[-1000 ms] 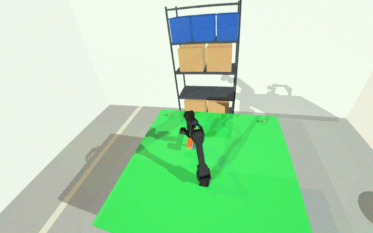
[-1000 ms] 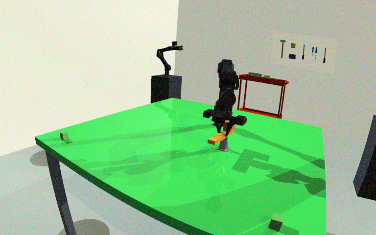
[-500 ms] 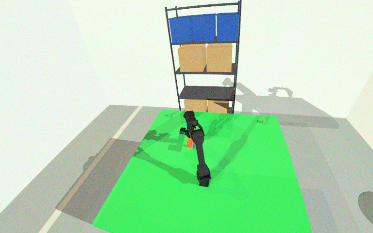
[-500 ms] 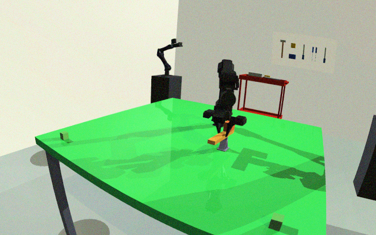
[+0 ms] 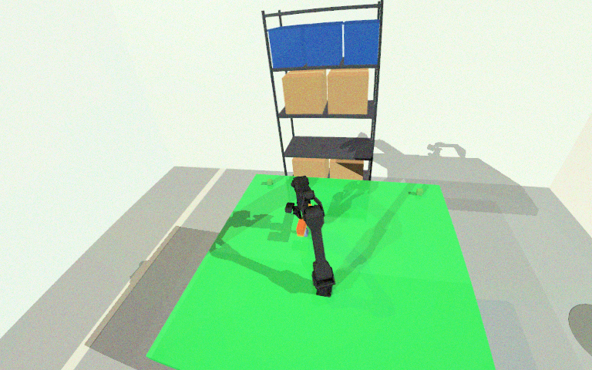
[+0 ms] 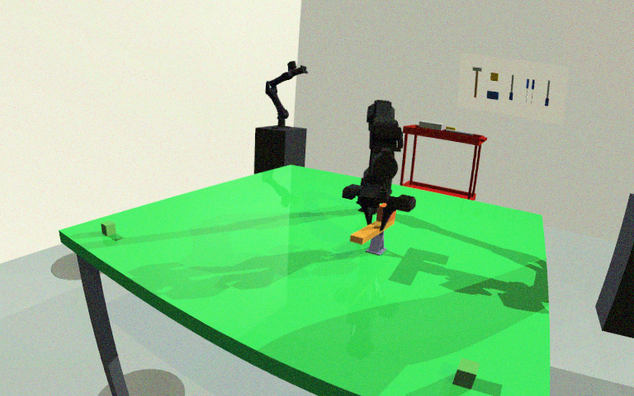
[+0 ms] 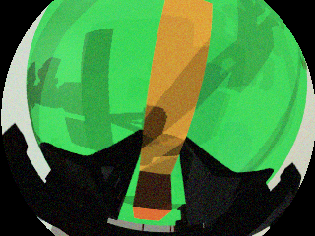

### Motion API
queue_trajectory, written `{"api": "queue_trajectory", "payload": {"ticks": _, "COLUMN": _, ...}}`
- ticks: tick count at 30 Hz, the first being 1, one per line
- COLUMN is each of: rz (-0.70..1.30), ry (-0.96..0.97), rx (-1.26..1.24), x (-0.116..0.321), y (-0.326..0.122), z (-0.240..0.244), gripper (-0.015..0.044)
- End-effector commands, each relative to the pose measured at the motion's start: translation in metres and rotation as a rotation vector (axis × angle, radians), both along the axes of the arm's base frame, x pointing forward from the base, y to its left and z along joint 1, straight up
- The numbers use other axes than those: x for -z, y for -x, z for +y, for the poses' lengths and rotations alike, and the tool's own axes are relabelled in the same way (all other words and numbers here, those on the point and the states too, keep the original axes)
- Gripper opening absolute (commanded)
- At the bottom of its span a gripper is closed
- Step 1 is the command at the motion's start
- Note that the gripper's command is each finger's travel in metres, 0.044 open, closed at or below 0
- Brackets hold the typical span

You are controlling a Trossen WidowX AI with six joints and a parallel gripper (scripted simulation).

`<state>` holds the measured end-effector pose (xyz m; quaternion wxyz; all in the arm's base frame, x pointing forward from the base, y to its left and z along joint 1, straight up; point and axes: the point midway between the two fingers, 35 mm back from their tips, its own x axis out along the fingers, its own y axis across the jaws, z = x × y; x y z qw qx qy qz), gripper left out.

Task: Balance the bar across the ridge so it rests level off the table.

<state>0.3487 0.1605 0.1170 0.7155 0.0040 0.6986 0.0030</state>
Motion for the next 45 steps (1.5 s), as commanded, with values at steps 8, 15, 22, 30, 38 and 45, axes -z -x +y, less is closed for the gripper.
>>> {"api": "queue_trajectory", "payload": {"ticks": 8, "rz": -0.004, "ry": -0.003, "rx": 0.003, "x": -0.0002, "y": -0.0003, "z": 0.0002, "gripper": 0.0}}
{"api": "queue_trajectory", "payload": {"ticks": 15, "rz": -0.004, "ry": -0.003, "rx": 0.003, "x": 0.0004, "y": -0.0002, "z": 0.0002, "gripper": 0.0}}
{"api": "queue_trajectory", "payload": {"ticks": 22, "rz": -0.004, "ry": -0.003, "rx": 0.003, "x": 0.0009, "y": -0.0002, "z": 0.0001, "gripper": 0.0}}
{"api": "queue_trajectory", "payload": {"ticks": 30, "rz": -0.004, "ry": -0.003, "rx": 0.003, "x": 0.0016, "y": -0.0001, "z": 0.0001, "gripper": 0.0}}
{"api": "queue_trajectory", "payload": {"ticks": 38, "rz": -0.004, "ry": -0.003, "rx": 0.003, "x": 0.0023, "y": -0.0001, "z": 0.0001, "gripper": 0.0}}
{"api": "queue_trajectory", "payload": {"ticks": 45, "rz": -0.004, "ry": -0.003, "rx": 0.003, "x": 0.003, "y": -0.0002, "z": 0.0, "gripper": 0.0}}
